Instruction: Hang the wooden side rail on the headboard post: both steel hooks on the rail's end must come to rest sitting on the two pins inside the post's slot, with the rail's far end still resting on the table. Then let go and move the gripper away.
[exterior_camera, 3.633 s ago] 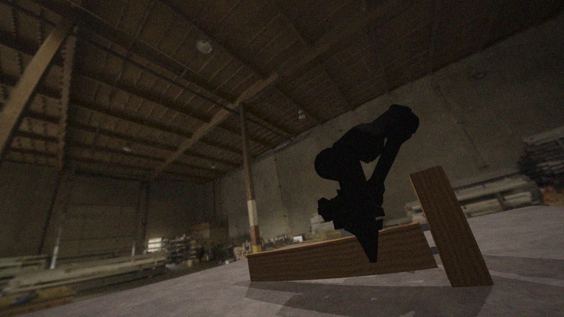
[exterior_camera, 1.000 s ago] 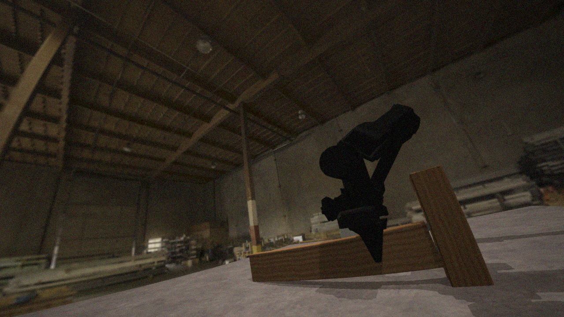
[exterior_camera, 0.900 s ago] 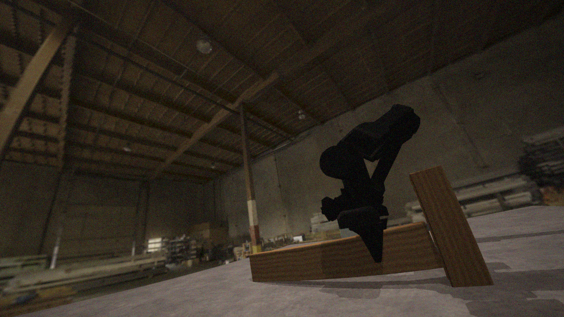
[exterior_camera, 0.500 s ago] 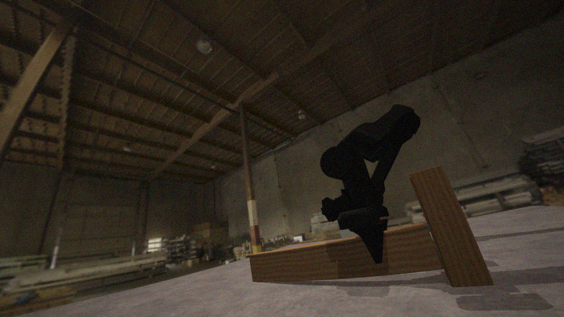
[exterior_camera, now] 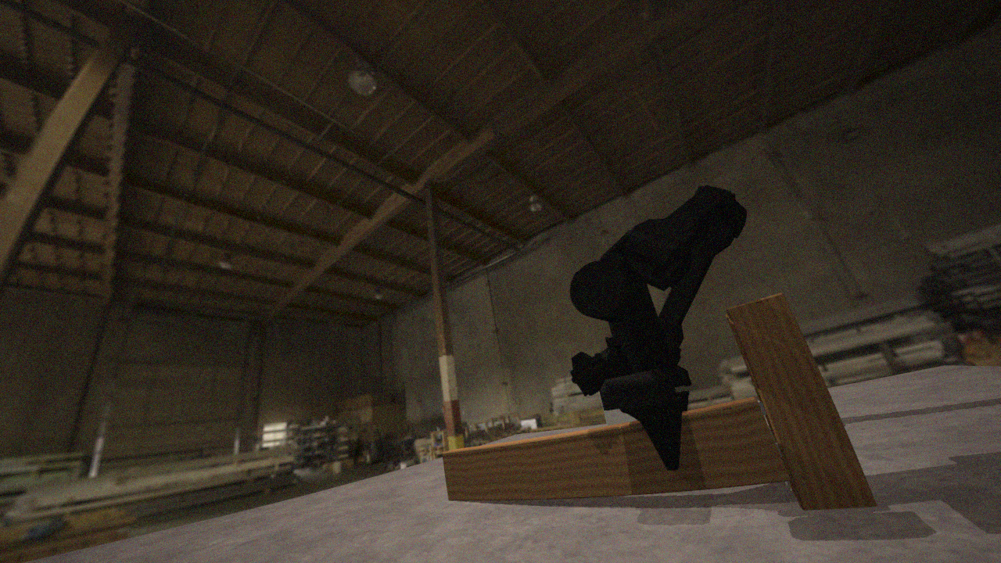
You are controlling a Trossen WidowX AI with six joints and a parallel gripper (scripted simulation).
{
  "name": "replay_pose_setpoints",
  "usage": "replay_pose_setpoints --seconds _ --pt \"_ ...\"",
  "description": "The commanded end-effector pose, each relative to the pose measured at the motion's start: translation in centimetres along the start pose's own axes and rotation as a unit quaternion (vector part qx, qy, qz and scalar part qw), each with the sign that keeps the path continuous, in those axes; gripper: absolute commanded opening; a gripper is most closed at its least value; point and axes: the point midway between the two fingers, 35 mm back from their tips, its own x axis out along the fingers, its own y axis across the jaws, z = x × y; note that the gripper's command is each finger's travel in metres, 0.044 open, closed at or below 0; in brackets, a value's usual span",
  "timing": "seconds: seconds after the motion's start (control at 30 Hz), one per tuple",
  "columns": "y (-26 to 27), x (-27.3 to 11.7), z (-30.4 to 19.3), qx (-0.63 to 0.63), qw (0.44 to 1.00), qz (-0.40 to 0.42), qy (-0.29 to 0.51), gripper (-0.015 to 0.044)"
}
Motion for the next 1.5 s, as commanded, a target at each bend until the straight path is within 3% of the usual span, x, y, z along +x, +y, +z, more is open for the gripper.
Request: replay_pose_setpoints --seconds 0.0,1.47 --pt "0.08 -0.06 -0.19 -0.001 1.0 0.003 0.003 0.0" --pt "0.08 0.65 -0.2 -0.001 1.0 0.003 0.003 0.0"
